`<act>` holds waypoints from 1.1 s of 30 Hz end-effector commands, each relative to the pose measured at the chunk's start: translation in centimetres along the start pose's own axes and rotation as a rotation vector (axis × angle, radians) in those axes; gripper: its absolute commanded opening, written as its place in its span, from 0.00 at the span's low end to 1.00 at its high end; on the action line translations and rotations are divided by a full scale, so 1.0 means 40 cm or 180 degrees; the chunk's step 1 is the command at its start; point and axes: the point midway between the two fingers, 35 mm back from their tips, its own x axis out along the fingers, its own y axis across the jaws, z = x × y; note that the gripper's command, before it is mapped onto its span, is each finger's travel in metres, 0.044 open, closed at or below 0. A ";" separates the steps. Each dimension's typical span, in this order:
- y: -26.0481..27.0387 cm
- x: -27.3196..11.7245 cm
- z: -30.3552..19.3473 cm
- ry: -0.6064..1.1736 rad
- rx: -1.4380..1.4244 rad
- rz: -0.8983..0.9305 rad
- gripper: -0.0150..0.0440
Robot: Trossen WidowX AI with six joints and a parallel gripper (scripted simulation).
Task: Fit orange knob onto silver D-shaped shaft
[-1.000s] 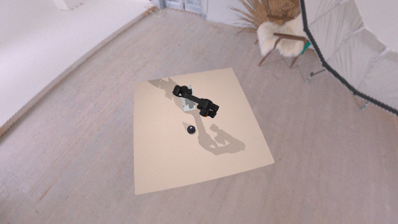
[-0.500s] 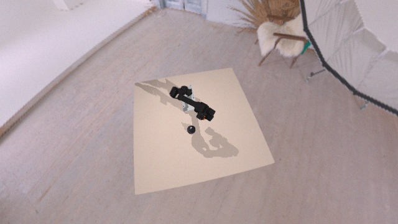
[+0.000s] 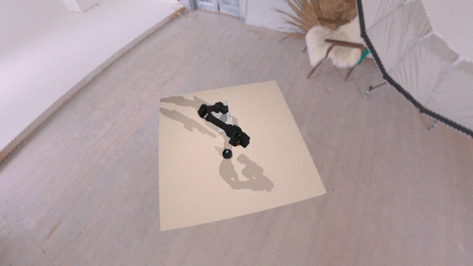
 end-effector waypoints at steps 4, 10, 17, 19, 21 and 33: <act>-0.013 0.005 0.047 -0.0032 -0.0008 0.0036 0.25; -0.030 0.018 0.088 -0.0043 -0.0005 0.0029 0.25; -0.055 0.033 0.135 -0.0062 0.0000 0.0012 0.25; -0.063 0.038 0.148 -0.0068 0.0001 0.0005 0.25; -0.071 0.043 0.162 -0.0074 0.0003 -0.0002 0.25; -0.113 0.065 0.222 -0.0108 -0.0007 -0.0047 0.25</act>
